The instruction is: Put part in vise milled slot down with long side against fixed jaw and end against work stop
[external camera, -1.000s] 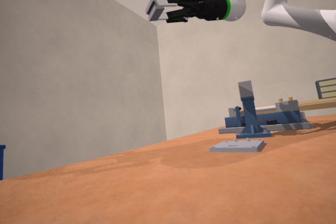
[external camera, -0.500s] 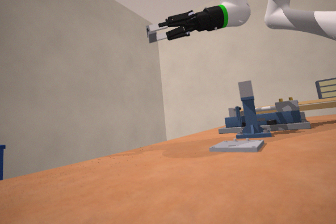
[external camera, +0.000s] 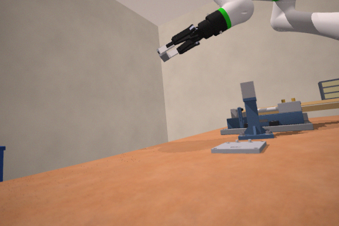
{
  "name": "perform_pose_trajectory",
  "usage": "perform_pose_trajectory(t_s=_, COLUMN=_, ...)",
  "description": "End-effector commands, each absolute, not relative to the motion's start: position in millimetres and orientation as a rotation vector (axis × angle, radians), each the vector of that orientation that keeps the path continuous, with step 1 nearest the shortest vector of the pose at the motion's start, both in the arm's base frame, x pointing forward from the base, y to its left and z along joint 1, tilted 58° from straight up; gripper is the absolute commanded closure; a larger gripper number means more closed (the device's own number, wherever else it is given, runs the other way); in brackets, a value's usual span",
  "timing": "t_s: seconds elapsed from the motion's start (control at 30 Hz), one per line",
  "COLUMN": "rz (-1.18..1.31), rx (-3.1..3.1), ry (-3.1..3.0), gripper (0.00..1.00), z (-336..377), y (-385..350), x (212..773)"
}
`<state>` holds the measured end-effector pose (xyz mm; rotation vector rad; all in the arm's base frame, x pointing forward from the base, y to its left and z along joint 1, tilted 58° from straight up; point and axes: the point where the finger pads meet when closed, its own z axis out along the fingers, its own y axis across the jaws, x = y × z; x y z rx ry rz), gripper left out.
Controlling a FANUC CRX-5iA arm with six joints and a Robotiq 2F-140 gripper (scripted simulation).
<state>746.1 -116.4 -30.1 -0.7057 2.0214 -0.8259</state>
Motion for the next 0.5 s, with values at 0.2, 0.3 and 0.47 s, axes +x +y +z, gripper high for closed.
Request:
perform_pose_trajectory(t_s=0.2, rz=-1.105, rx=-0.464, ry=2.095, gripper=1.00, z=14.1, y=-189.2, x=722.4)
perform_pose_trajectory(t_s=0.3, rz=-1.131, rx=-0.437, ry=2.104, gripper=1.00, z=17.9, y=-196.8, x=717.4)
perform_pose_trajectory(t_s=0.47, rz=-1.253, rx=-0.310, ry=2.157, gripper=1.00, z=33.6, y=-229.9, x=688.5)
